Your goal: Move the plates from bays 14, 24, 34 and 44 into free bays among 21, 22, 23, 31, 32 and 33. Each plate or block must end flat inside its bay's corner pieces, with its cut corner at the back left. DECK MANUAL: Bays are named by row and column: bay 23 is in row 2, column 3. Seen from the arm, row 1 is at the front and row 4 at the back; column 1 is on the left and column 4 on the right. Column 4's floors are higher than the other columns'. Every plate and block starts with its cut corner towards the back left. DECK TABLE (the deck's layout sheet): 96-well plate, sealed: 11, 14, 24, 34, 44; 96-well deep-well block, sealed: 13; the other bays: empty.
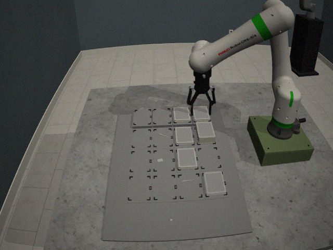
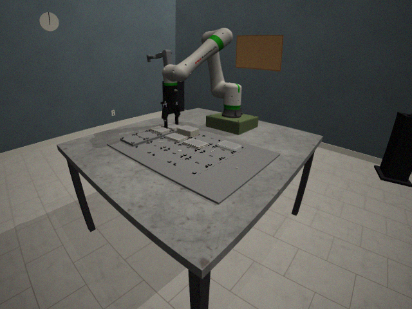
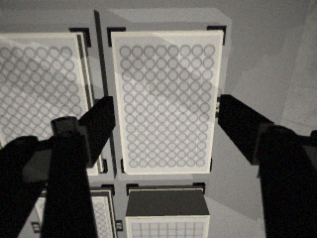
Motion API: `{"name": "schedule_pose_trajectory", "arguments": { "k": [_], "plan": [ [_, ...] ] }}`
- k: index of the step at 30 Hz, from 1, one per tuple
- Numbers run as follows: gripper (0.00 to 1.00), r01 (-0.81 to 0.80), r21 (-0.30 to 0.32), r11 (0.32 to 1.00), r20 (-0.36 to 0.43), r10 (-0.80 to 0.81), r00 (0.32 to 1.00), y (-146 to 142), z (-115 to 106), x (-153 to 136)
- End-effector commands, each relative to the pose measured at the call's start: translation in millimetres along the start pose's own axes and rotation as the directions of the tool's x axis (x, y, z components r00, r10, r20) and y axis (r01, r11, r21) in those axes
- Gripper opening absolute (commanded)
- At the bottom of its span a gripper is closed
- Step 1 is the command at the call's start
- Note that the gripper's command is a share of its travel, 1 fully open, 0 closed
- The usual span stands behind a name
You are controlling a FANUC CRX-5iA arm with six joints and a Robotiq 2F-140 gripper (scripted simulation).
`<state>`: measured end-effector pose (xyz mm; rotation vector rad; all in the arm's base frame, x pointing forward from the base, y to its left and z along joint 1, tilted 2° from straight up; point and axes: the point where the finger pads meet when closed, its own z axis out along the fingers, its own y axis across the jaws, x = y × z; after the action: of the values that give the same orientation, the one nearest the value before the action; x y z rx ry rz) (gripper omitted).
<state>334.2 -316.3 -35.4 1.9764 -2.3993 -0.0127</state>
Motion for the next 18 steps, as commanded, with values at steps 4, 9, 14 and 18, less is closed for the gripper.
{"name": "schedule_pose_trajectory", "arguments": {
  "k": [4, 9, 14, 18],
  "plan": [
    [0.65, 0.0, 0.002, 1.0, -0.001, 0.0, 1.0, -0.7, -0.8, 0.4],
    [0.63, 0.0, 0.002, 1.0, -0.001, 0.0, 1.0, -0.7, -0.8, 0.4],
    [0.62, 0.0, 0.002, 1.0, -0.001, 0.0, 1.0, -0.7, -0.8, 0.4],
    [0.62, 0.0, 0.002, 1.0, -0.001, 0.0, 1.0, -0.7, -0.8, 0.4]
  ]
}}
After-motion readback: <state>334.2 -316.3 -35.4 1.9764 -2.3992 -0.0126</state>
